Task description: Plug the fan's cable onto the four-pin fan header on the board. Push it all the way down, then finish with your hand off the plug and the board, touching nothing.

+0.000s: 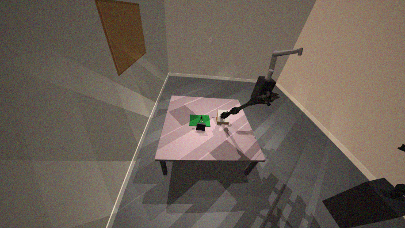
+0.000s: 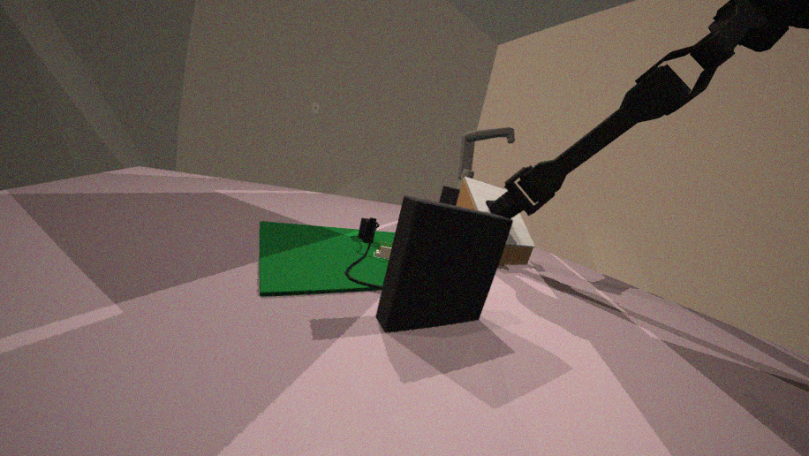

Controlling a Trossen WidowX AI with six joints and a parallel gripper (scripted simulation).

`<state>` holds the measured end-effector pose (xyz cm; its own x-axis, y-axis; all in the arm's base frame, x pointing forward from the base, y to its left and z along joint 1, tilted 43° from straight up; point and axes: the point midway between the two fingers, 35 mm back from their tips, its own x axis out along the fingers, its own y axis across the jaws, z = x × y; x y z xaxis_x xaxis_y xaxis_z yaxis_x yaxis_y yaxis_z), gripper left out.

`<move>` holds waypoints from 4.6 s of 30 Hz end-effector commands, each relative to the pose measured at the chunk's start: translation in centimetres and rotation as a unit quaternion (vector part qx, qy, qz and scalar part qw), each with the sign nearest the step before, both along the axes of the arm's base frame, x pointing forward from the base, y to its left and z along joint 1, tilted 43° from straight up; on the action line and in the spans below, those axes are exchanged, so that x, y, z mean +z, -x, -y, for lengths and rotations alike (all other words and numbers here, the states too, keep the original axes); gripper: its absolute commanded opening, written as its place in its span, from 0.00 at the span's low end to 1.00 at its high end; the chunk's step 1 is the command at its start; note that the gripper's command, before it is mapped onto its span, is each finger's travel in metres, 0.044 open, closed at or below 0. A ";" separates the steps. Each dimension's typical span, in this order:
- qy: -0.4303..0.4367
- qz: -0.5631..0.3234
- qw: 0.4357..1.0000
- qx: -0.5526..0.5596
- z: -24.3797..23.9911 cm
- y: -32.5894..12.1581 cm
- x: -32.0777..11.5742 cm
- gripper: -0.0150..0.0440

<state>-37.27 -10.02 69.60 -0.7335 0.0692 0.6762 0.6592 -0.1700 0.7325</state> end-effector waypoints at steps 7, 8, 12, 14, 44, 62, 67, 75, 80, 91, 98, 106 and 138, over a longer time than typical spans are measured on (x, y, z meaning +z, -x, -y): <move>-0.041 0.046 0.997 0.051 4.9 1.6 -2.6 1.00; -0.054 0.059 0.995 0.065 6.4 1.9 -3.4 1.00; -0.105 0.106 0.981 0.125 12.3 2.4 -6.8 1.00; -0.132 0.128 0.971 0.156 15.2 2.2 -8.6 1.00; -0.501 0.305 0.613 0.530 43.1 -25.5 -37.2 1.00; -0.697 0.311 0.232 0.603 36.7 -50.9 -54.0 1.00; -0.739 0.303 0.113 0.591 31.4 -56.7 -57.7 1.00; -0.790 0.289 -0.078 0.535 20.6 -63.5 -62.4 1.00; -0.812 0.280 -0.198 0.473 12.8 -65.8 -64.4 1.00; -0.824 0.274 -0.311 0.387 4.0 -66.8 -66.1 1.00; -0.823 0.274 -0.312 0.388 -1.5 -67.9 -72.1 1.00; -0.823 0.274 -0.313 0.388 -2.4 -67.9 -73.0 1.00; -0.822 0.274 -0.314 0.388 -5.7 -68.5 -76.4 1.00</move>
<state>31.25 -4.54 -6.65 0.1297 0.6654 -0.7352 0.9906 -0.1196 0.0665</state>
